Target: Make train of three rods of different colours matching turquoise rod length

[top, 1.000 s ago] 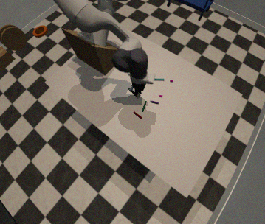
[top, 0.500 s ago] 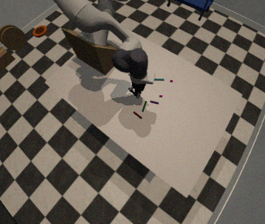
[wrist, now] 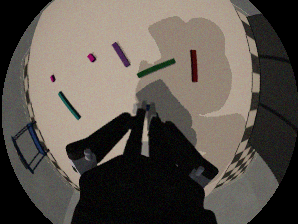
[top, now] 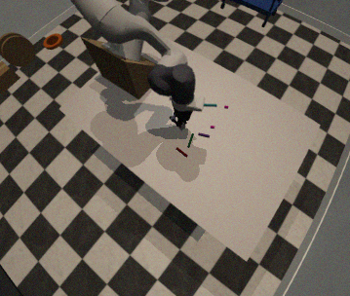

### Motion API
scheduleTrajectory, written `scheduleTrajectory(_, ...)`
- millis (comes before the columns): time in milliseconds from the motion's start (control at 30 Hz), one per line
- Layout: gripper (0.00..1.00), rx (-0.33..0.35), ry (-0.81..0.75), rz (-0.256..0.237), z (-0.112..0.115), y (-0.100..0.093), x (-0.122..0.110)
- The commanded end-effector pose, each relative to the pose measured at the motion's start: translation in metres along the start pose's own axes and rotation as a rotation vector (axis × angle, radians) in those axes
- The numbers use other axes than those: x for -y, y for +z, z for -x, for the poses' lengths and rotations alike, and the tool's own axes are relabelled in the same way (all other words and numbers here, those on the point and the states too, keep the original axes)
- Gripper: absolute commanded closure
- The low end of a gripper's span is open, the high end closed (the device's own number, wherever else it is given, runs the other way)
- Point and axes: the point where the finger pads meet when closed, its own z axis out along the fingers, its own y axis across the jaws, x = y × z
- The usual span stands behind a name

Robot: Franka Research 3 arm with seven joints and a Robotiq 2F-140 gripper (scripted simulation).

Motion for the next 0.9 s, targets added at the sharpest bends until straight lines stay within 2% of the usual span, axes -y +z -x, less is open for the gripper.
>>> scheduleTrajectory(0, 0.97, -0.003, 0.006, 0.0, -0.0013, 0.0005, -0.0009)
scheduleTrajectory(867, 0.97, -0.003, 0.006, 0.0, -0.0013, 0.0065, -0.0009)
